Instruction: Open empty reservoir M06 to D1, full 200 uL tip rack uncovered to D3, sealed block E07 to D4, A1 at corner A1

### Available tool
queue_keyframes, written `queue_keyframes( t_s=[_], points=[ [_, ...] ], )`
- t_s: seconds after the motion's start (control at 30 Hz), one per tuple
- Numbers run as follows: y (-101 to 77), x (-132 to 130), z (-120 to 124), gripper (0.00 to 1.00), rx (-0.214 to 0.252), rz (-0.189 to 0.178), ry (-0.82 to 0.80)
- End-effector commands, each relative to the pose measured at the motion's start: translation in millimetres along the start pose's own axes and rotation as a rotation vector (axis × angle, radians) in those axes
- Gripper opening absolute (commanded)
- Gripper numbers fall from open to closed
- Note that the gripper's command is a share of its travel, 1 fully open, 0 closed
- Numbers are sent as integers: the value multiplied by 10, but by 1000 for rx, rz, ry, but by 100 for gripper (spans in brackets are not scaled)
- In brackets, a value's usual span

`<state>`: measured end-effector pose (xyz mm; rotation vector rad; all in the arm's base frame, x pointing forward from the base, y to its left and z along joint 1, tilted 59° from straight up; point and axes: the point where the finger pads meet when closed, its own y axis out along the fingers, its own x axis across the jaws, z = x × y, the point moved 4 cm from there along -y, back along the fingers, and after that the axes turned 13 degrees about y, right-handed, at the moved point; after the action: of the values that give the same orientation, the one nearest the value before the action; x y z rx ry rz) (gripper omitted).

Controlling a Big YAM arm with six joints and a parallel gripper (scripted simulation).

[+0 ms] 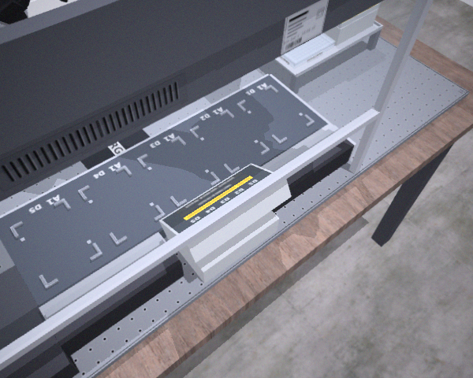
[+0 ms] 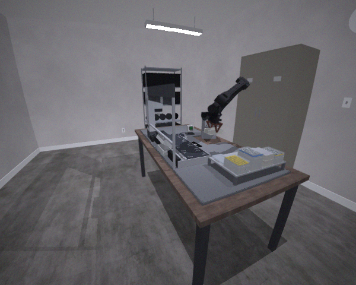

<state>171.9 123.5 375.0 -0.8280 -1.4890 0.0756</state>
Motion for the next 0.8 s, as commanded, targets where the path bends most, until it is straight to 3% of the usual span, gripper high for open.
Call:
queue_keyframes(
  t_s=[0.0, 0.5, 0.77],
  points=[
    [-158, 154, 40, 0, -25, -37, -42],
    [-158, 154, 40, 0, -25, -37, -42],
    [-138, 216, -217, 0, -26, -21, -29]
  ],
)
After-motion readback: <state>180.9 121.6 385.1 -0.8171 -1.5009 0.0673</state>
